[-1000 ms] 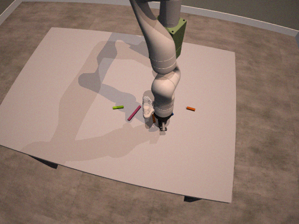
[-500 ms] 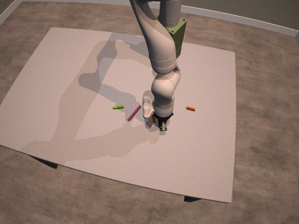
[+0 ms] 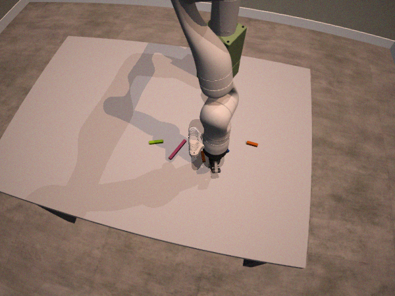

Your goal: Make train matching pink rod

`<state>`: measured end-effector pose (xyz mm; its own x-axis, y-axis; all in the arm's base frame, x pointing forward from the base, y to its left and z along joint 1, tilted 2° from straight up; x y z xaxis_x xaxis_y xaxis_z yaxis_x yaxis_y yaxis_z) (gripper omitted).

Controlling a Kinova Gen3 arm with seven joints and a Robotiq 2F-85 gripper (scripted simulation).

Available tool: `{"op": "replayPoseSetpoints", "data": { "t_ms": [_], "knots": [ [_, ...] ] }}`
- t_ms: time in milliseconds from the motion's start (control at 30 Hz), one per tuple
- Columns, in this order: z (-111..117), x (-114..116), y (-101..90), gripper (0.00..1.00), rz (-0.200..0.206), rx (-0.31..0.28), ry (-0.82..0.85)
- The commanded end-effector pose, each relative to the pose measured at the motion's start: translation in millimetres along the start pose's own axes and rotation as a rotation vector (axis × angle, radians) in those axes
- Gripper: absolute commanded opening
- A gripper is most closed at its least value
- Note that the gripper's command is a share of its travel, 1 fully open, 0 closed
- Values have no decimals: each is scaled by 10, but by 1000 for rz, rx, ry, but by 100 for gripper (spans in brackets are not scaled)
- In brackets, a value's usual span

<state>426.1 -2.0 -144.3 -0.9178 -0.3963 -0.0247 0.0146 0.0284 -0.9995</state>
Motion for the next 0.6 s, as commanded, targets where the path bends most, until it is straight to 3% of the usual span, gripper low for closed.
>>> {"op": "replayPoseSetpoints", "data": {
  "t_ms": [0,167,567],
  "knots": [
    [4,-8,-39,5,2,1,0],
    [4,-8,-154,5,2,1,0],
    [4,-6,-938,5,2,1,0]
  ]
}}
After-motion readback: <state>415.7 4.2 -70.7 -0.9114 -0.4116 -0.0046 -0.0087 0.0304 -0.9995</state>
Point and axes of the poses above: the point where the finger pads meet when closed, its own y axis out along the fingers, its own x axis across the jaws, z = x × y, the point moved 7 cm from there along -y, back along the fingers, and after that the axes turned 15 degrees about -y, right-handed, at the moved point
